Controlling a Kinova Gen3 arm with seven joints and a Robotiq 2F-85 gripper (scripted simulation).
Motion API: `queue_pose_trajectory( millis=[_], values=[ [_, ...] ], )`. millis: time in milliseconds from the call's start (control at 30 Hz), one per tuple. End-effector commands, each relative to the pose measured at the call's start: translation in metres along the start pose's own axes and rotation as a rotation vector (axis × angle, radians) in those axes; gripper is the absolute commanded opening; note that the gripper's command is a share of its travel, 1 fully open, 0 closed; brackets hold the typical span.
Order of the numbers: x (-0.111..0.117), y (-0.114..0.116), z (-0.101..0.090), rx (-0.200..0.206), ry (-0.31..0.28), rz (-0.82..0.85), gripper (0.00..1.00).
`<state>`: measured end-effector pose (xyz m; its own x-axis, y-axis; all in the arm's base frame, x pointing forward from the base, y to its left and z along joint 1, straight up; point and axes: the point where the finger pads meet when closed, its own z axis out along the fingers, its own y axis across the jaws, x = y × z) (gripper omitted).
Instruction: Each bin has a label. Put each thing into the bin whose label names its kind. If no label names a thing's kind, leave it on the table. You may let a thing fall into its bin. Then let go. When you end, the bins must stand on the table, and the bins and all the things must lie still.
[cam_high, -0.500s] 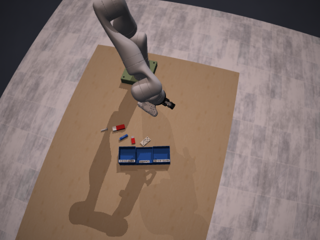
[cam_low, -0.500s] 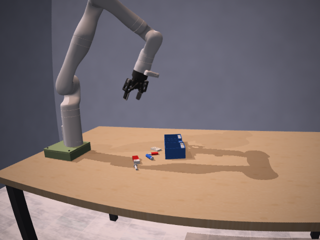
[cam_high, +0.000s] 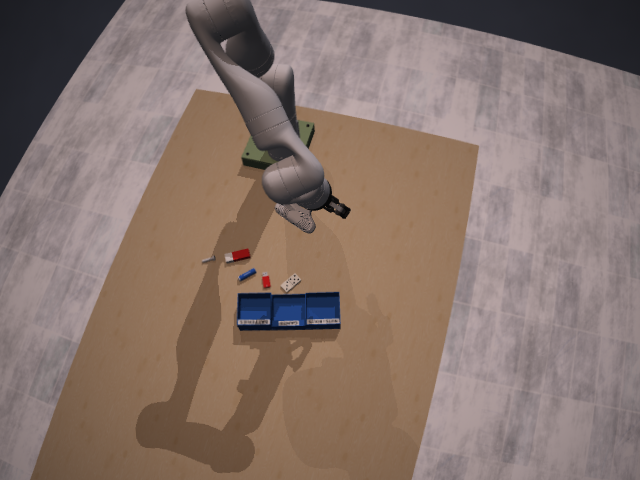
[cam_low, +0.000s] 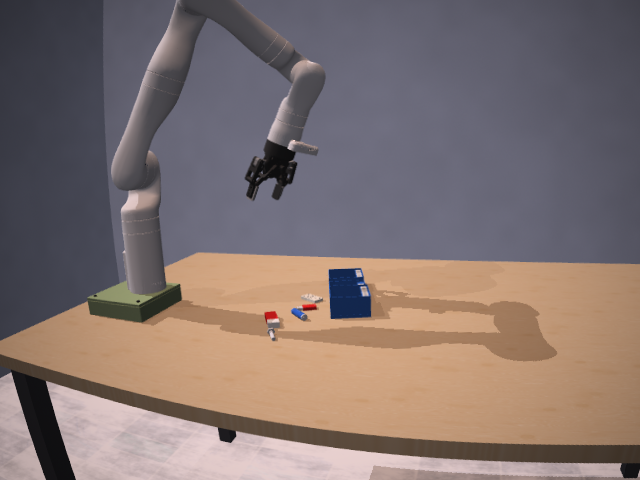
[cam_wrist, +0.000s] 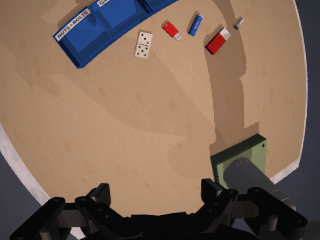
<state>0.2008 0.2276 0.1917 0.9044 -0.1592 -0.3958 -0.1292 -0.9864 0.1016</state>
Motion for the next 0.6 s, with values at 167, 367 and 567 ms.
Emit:
queue_pose_trajectory(
  millis=[167, 367, 567],
  values=[
    [0.018, 0.004, 0.005, 0.017, 0.01, 0.097, 0.09],
    [0.042, 0.014, -0.001, 0.052, 0.051, 0.392, 0.09],
    [0.056, 0.022, -0.004, 0.085, 0.074, 0.639, 0.09]
  ],
)
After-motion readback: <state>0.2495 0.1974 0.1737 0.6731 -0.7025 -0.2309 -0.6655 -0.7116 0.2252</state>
